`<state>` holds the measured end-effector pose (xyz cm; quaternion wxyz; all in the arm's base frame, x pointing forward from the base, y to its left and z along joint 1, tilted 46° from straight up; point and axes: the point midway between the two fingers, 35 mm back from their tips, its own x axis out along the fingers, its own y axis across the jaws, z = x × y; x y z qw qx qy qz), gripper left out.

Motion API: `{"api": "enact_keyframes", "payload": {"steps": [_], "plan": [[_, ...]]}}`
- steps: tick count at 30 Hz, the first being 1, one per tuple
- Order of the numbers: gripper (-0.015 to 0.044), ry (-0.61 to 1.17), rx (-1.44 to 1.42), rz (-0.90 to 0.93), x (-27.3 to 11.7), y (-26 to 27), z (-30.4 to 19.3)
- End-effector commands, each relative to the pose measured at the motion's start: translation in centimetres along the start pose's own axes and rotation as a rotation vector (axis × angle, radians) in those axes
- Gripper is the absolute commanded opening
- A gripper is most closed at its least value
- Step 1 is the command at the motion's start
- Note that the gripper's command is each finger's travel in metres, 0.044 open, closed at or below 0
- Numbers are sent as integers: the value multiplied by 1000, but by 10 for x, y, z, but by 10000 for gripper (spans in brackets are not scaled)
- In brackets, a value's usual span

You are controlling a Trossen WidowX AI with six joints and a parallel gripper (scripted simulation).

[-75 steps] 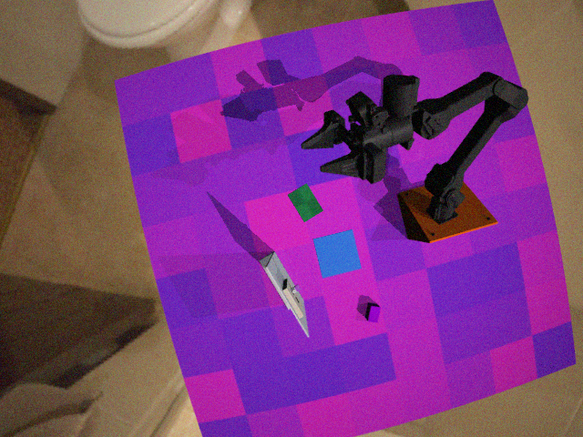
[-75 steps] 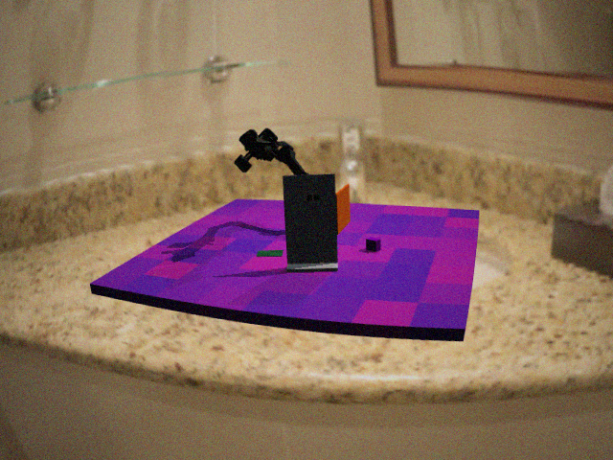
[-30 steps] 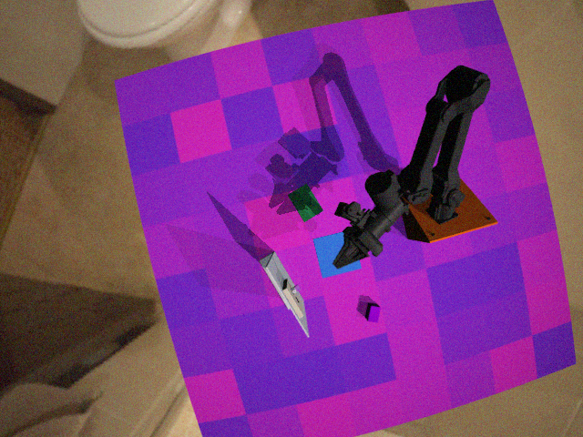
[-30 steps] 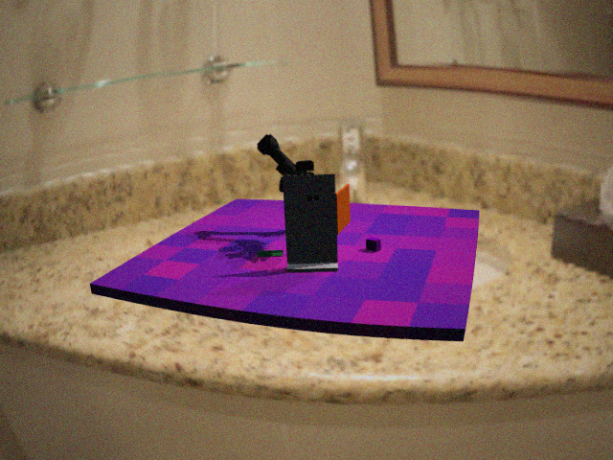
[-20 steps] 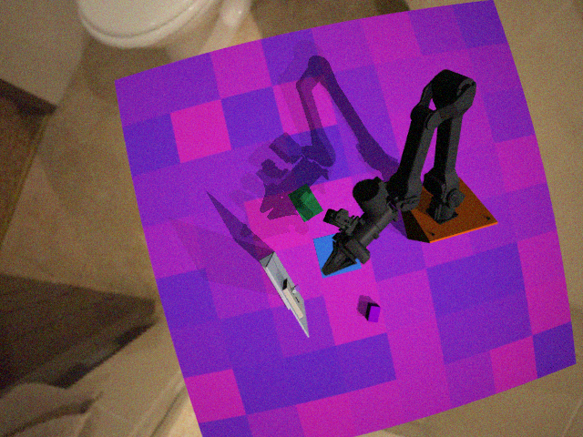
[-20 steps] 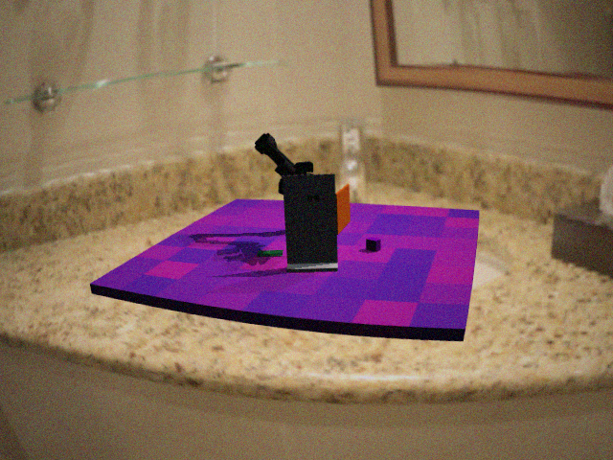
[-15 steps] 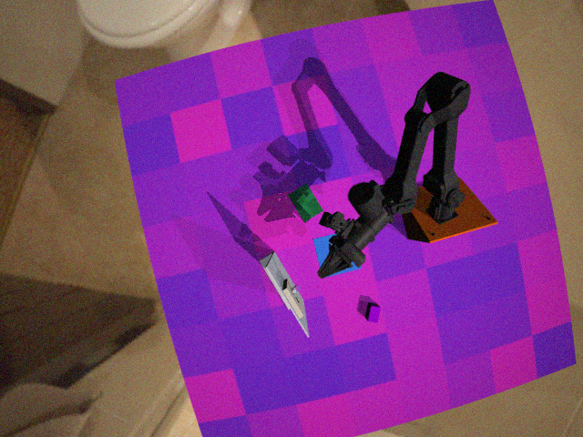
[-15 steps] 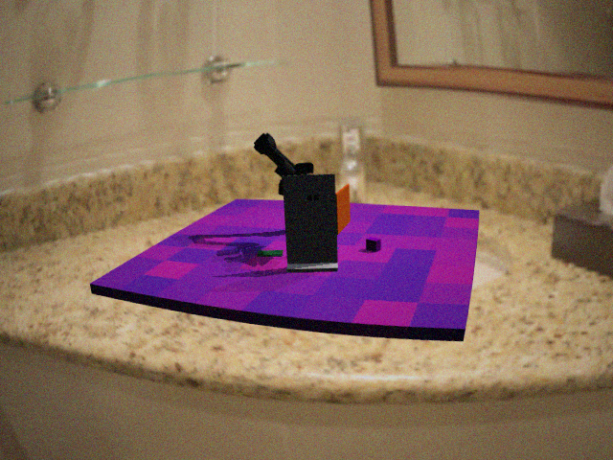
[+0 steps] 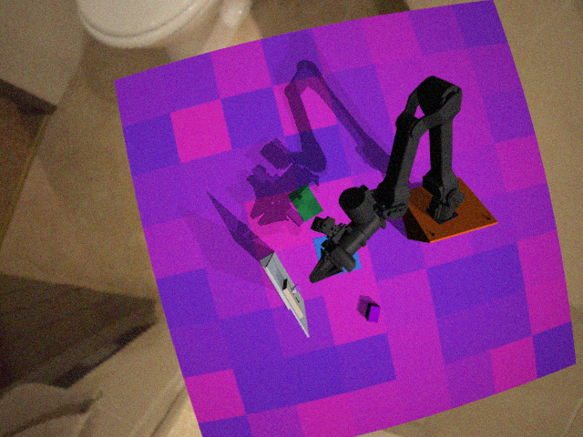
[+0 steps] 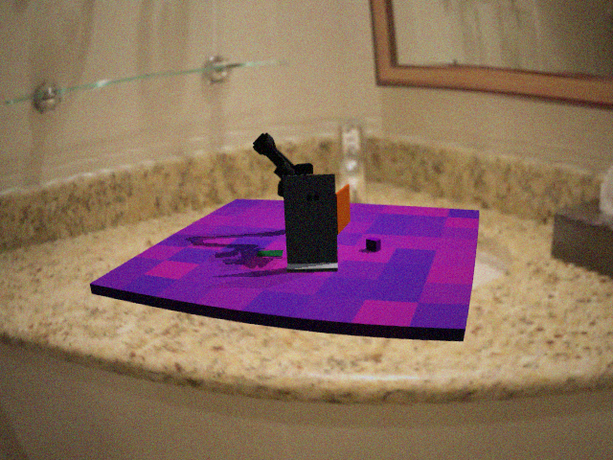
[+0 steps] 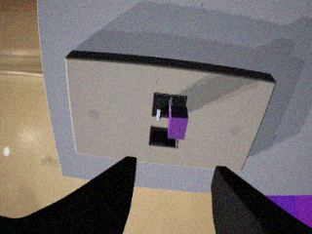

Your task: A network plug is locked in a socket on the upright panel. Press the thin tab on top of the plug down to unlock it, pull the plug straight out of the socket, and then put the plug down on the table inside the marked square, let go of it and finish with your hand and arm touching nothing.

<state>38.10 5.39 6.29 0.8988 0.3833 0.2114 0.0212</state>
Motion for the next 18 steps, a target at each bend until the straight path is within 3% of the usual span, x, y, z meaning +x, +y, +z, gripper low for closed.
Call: {"api": "enact_keyframes", "payload": {"steps": [1,18], "plan": [[156,0,-4,7,8,2,3],[156,-1,-5,8,34,2,9]]}}
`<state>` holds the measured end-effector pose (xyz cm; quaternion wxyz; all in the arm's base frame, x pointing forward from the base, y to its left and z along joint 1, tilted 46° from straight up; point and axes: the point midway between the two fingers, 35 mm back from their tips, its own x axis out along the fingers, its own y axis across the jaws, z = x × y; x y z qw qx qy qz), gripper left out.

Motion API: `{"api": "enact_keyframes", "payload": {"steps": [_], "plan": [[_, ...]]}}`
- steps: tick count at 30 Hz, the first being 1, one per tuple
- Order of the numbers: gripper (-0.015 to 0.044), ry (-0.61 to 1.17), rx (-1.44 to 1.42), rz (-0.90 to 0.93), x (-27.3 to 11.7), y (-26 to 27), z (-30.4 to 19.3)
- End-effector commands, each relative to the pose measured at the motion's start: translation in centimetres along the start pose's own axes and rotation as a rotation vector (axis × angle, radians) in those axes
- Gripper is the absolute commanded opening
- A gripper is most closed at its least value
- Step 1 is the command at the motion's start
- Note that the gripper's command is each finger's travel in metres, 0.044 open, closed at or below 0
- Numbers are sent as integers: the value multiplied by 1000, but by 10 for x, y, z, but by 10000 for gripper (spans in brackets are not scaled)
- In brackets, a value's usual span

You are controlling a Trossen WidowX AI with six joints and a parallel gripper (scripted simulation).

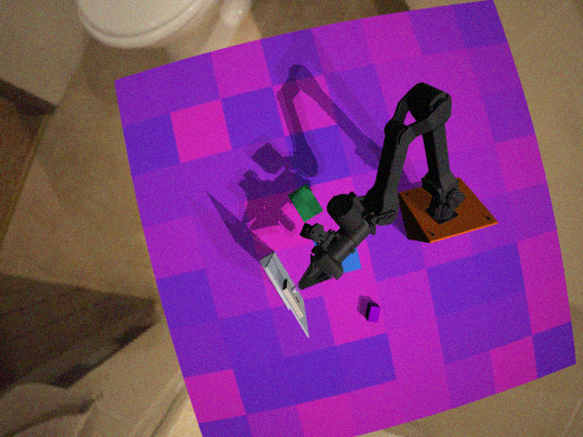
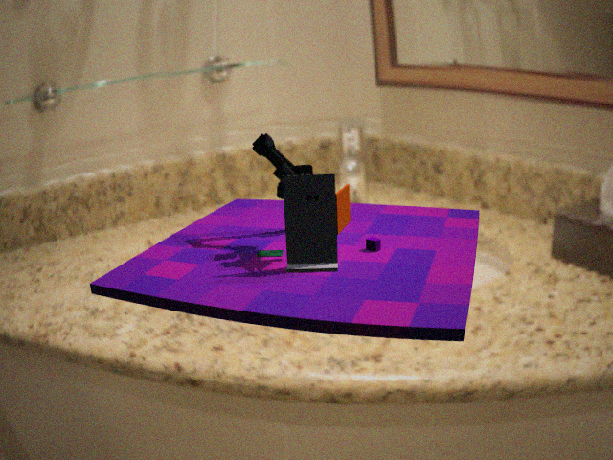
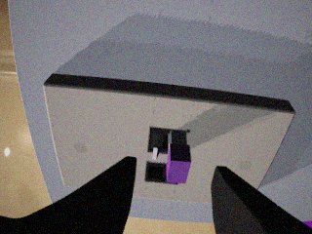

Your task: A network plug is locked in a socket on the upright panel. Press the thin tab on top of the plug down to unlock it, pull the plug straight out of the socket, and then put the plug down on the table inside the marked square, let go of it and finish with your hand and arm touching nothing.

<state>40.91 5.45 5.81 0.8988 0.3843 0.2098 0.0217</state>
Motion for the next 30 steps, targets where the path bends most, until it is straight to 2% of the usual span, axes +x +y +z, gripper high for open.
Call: {"api": "enact_keyframes", "payload": {"steps": [1,6,30], "plan": [[156,2,-6,5,8,1,2],[156,1,-6,6,13,0,3],[0,1,-6,6,13,0,3]]}}
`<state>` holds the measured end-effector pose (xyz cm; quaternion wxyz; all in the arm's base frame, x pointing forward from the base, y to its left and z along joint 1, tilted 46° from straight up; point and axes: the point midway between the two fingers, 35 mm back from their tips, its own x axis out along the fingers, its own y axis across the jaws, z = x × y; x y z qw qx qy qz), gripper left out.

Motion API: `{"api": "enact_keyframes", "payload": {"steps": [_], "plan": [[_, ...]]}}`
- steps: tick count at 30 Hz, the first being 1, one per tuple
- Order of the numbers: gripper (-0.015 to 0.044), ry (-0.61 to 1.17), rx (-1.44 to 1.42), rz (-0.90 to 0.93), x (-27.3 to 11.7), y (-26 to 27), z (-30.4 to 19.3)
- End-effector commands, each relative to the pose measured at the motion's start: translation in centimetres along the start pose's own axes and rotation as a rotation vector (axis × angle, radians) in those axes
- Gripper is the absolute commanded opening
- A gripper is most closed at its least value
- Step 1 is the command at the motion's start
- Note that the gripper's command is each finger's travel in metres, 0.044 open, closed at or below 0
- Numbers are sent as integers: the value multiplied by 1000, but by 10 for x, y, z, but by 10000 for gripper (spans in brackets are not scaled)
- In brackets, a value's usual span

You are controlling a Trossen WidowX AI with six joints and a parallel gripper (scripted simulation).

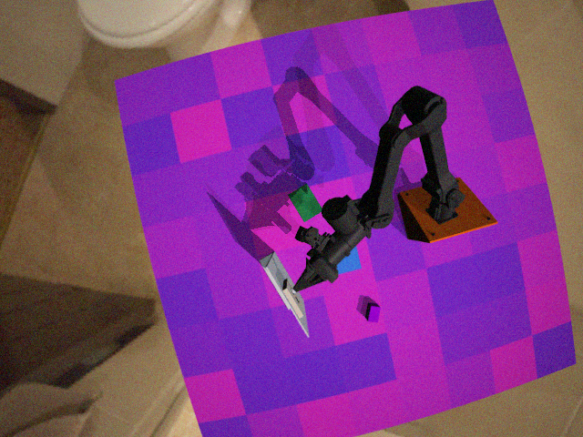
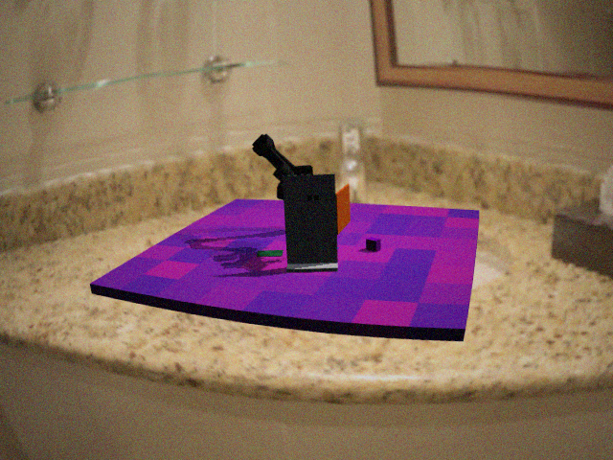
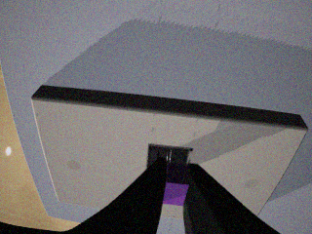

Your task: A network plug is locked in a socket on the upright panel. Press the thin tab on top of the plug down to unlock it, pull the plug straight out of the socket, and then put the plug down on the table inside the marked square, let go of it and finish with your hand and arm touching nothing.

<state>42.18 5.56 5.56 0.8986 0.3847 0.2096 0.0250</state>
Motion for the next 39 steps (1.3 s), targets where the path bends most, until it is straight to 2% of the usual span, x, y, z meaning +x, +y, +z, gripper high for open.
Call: {"api": "enact_keyframes", "payload": {"steps": [1,39], "plan": [[0,-1,-6,-1,0,0,0],[0,0,-5,-1,-19,0,-6]]}}
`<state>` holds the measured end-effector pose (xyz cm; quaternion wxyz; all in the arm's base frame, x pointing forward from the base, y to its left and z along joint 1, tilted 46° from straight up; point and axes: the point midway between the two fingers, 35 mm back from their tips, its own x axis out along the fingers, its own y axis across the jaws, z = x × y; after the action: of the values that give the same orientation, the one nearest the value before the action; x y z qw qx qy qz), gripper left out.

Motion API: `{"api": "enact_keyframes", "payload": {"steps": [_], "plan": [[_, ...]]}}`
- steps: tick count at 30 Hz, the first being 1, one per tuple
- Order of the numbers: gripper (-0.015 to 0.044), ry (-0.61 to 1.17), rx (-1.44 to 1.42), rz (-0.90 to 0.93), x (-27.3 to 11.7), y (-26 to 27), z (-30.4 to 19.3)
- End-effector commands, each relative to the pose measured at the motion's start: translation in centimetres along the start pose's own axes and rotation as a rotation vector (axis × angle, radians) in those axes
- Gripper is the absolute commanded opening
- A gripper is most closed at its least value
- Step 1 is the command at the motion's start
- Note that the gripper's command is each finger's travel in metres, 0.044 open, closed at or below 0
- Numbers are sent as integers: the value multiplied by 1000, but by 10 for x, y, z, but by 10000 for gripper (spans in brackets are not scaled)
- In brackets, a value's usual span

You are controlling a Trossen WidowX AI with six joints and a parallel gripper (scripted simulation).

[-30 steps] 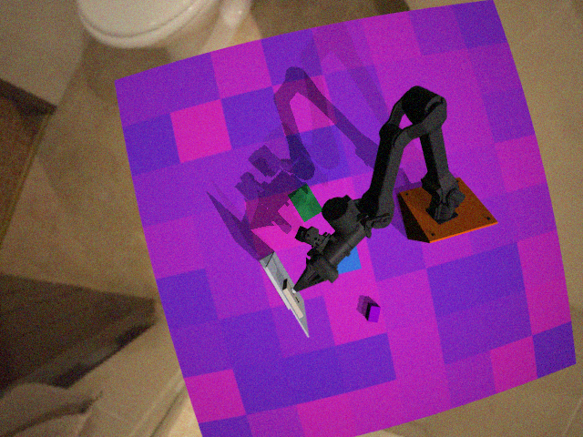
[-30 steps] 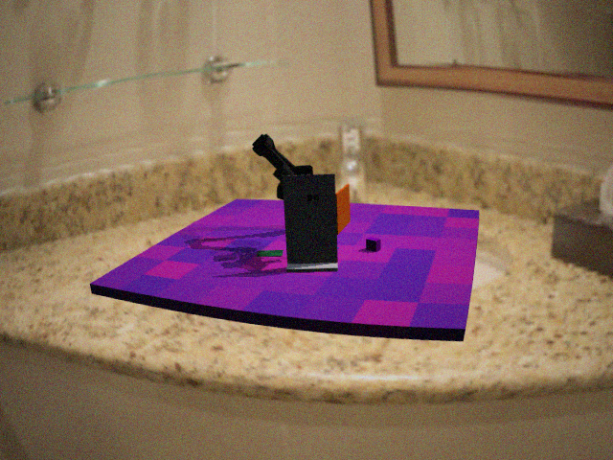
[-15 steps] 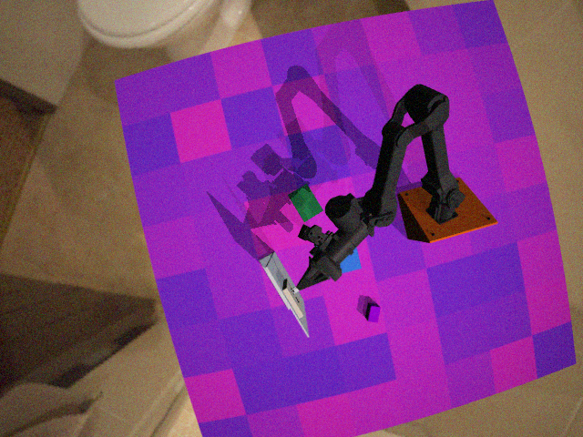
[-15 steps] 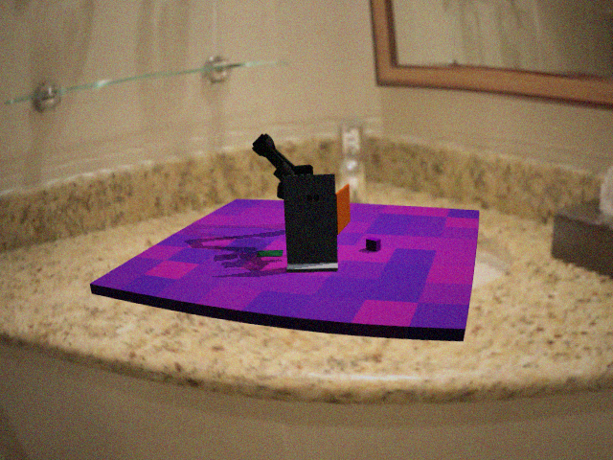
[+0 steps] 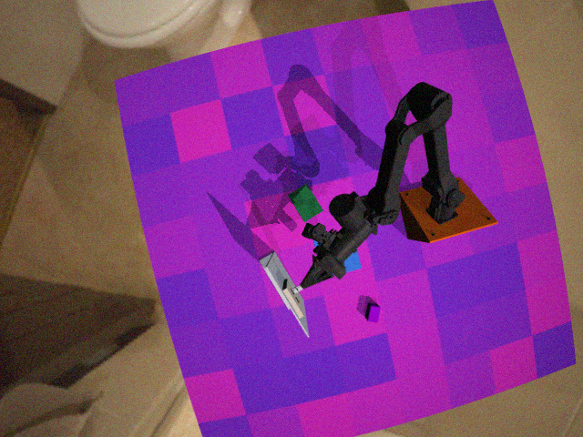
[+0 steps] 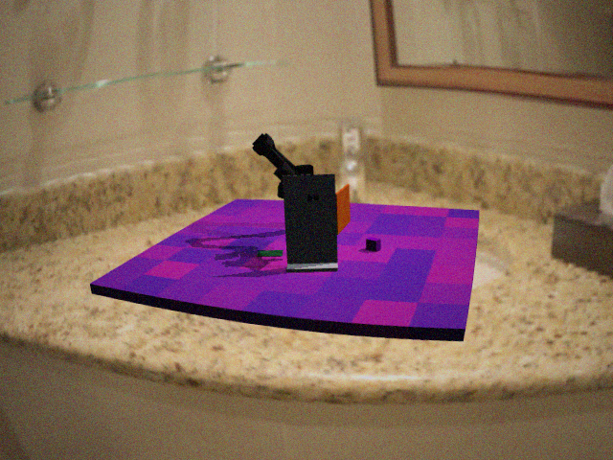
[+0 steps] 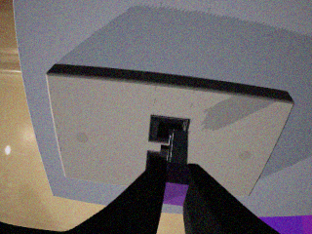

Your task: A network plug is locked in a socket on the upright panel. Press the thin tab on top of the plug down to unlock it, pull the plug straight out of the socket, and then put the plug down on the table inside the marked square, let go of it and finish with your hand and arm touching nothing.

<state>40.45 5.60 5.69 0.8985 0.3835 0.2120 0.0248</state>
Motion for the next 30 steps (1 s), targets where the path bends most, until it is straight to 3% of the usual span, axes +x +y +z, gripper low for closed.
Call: {"api": "enact_keyframes", "payload": {"steps": [1,30], "plan": [[0,-4,-4,1,-4,1,0],[0,-3,-3,1,-19,0,-8]]}}
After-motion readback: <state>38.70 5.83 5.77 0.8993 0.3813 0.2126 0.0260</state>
